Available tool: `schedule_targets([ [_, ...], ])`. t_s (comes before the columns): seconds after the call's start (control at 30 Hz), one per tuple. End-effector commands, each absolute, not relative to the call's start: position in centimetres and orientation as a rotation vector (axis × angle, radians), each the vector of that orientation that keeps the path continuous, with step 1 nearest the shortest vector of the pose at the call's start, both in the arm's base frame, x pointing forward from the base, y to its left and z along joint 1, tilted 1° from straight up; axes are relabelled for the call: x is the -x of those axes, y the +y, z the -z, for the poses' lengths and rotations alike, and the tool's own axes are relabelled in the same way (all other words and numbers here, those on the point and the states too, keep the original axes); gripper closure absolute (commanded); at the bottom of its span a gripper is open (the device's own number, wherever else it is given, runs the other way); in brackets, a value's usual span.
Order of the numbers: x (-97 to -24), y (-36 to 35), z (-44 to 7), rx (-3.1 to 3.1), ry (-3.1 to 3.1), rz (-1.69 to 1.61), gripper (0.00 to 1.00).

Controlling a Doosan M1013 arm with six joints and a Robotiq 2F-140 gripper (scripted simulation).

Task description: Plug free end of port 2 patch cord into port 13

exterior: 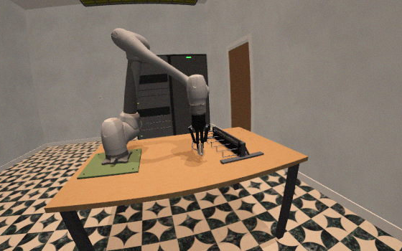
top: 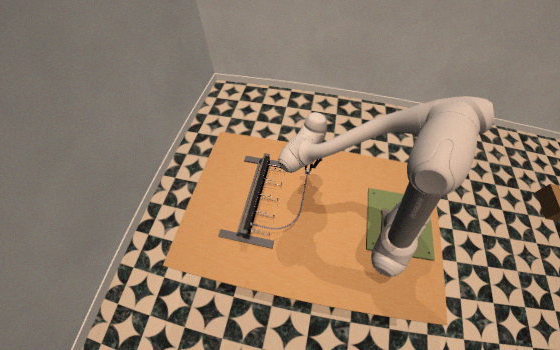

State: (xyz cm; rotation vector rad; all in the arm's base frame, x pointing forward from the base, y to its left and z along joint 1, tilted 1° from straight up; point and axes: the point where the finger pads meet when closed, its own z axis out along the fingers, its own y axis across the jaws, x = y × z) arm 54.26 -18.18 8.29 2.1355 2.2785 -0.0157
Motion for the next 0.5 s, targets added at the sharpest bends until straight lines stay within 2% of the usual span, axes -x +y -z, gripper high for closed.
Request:
schedule_targets([
  [0.0,-54.26,-18.17,-8.53,-2.135,2.279,0.015,1.00],
  [0.47,-54.26,-18.17,-8.70,-2.135,2.279,0.015,1.00],
])
